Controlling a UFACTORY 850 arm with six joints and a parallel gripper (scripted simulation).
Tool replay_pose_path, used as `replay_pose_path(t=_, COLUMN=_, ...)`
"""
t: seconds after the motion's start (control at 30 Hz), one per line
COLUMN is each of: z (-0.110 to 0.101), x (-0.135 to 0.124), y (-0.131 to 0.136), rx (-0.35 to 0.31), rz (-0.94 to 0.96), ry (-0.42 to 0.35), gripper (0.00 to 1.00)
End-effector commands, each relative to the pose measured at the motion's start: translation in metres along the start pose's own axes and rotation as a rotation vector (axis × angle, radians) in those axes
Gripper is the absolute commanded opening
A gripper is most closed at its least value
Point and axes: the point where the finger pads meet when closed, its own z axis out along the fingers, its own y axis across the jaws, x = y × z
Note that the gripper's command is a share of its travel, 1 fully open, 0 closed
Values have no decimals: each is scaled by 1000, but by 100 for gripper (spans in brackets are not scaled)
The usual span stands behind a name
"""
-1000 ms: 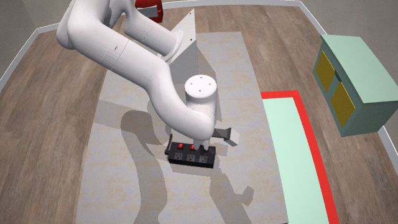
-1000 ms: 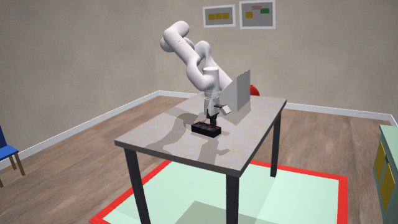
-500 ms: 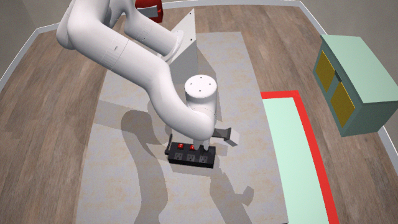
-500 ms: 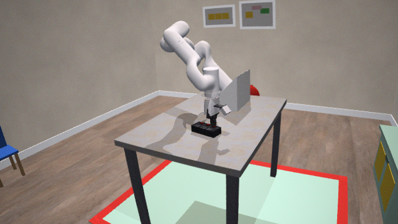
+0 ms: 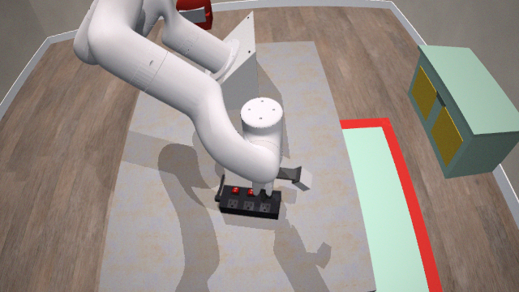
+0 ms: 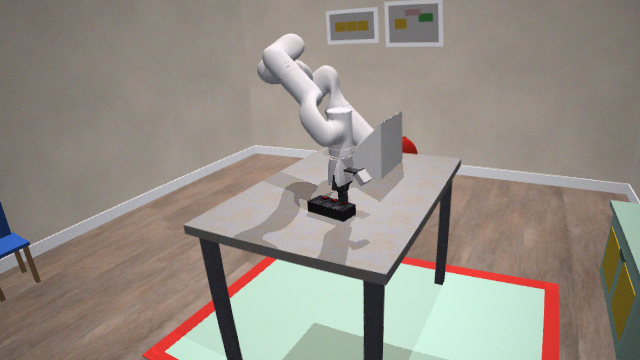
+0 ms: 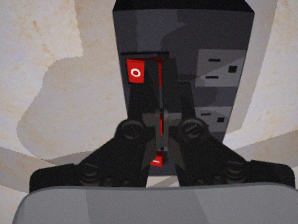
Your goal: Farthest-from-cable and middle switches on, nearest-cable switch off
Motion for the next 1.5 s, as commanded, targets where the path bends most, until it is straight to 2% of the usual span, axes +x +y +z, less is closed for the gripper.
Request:
replay_pose_path(t=0.0, z=0, x=0, y=1, rx=-1, rz=1, ry=1, gripper=0)
replay_pose_path(t=1.47, z=8, x=0, y=1, rx=-1, rz=1, ry=1, gripper=0)
